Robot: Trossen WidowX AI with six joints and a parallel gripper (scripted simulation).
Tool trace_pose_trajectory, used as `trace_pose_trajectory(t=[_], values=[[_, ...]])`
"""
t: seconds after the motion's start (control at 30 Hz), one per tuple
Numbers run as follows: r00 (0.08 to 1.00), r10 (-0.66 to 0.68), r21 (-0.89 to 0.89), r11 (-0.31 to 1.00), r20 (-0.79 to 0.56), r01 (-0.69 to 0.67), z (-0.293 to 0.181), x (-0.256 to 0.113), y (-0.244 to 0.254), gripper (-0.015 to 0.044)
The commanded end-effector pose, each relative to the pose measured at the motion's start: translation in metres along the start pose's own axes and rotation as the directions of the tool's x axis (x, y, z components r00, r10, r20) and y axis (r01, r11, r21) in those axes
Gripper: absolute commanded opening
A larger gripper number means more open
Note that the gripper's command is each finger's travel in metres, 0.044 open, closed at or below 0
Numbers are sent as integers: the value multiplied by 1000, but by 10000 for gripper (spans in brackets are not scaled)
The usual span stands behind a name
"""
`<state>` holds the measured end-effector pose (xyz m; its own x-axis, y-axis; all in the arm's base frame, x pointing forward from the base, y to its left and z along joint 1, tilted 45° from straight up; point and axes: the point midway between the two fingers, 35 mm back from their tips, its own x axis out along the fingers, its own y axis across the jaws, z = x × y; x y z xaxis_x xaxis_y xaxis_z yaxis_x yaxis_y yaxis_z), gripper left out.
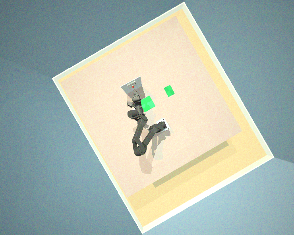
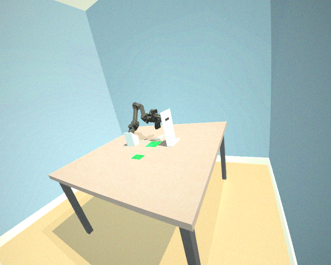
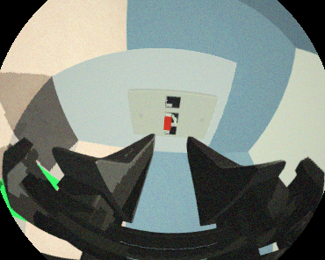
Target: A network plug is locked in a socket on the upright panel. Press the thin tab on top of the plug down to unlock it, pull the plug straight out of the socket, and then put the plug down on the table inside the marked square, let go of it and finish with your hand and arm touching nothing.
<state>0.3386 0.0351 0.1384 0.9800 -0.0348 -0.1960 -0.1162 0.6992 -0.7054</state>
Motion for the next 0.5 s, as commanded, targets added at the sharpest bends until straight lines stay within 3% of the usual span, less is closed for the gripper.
trace_pose_trajectory(t=[0.0,0.47], values=[[1000,5,-5,1000,1,-5,2,7,1,156],[1000,4,-4,1000,2,-4,6,22,1,156]])
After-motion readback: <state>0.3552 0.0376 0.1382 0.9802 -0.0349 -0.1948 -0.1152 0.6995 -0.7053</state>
